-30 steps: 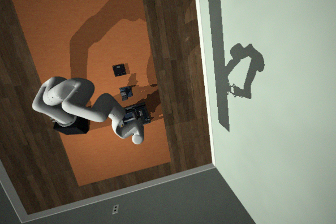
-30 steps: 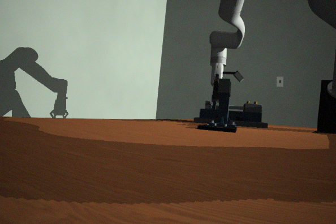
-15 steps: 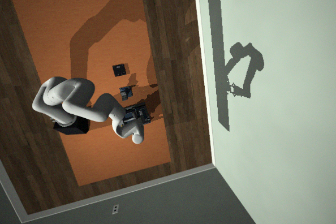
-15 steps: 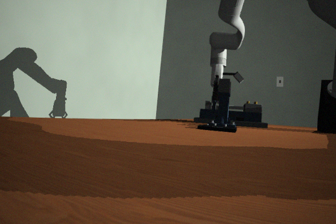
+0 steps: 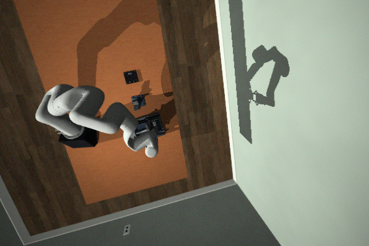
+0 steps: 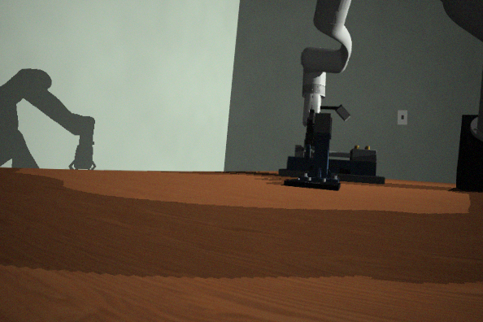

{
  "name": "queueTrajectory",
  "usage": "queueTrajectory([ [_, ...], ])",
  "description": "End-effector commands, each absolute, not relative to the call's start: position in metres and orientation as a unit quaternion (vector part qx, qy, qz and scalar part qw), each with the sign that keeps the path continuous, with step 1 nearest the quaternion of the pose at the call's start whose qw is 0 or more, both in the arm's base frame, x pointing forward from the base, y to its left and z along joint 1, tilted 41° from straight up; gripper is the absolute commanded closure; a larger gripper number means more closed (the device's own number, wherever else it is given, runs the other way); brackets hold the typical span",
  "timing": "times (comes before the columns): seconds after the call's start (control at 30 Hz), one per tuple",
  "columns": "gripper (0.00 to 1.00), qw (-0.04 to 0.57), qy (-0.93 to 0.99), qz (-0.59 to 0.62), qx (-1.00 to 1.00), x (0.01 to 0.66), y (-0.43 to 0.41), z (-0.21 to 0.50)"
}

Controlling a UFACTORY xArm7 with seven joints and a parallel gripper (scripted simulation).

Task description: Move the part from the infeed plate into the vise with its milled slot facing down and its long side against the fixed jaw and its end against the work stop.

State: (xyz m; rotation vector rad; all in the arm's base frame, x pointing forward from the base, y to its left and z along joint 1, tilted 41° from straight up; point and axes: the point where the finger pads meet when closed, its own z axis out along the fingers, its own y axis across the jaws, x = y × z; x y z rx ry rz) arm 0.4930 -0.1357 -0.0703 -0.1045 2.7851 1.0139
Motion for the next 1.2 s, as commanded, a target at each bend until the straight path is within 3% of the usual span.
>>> queueTrajectory([
  [0.0,1.00,0.090,0.936,0.339,-0.034,0.4940,-0.1376,-0.0703],
  [1.17,1.00,0.090,0.936,0.339,-0.034,0.4945,-0.1353,-0.0729],
])
